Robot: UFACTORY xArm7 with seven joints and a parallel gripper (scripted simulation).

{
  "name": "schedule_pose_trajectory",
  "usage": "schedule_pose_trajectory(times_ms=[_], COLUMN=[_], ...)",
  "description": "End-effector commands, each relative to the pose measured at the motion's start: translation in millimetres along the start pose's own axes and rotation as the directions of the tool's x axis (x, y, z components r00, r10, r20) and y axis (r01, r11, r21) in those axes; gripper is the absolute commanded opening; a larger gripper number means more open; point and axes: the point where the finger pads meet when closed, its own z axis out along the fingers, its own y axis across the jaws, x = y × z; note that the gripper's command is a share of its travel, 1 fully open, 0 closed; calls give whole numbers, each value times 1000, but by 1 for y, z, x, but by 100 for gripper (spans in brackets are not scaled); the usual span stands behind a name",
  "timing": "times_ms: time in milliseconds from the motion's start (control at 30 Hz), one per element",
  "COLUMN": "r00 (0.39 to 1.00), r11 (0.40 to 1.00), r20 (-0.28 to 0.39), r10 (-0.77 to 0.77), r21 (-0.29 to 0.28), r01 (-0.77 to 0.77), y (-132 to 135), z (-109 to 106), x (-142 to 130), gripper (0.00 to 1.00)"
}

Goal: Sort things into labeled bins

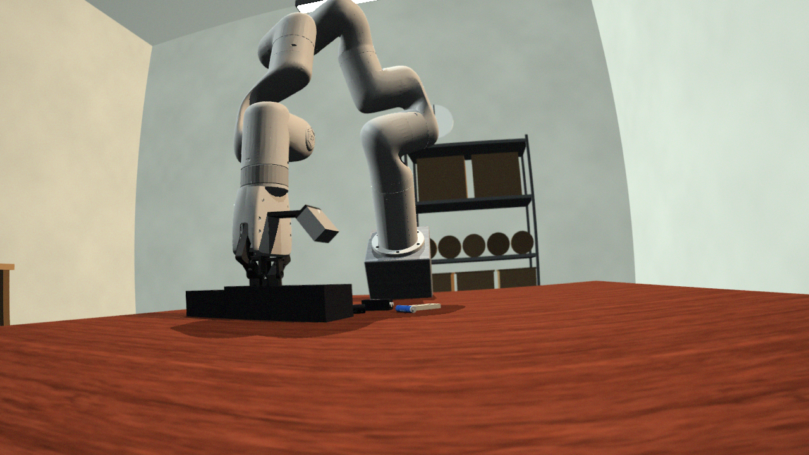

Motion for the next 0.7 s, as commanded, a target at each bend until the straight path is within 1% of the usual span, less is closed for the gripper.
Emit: schedule_pose_trajectory(times_ms=[0,667], r00=[1000,1000], r11=[1000,1000], r20=[0,0], r10=[0,0], r21=[-2,-3], r01=[0,0], y=[1,1], z=[-3,-27], x=[0,0], gripper=[29,29])
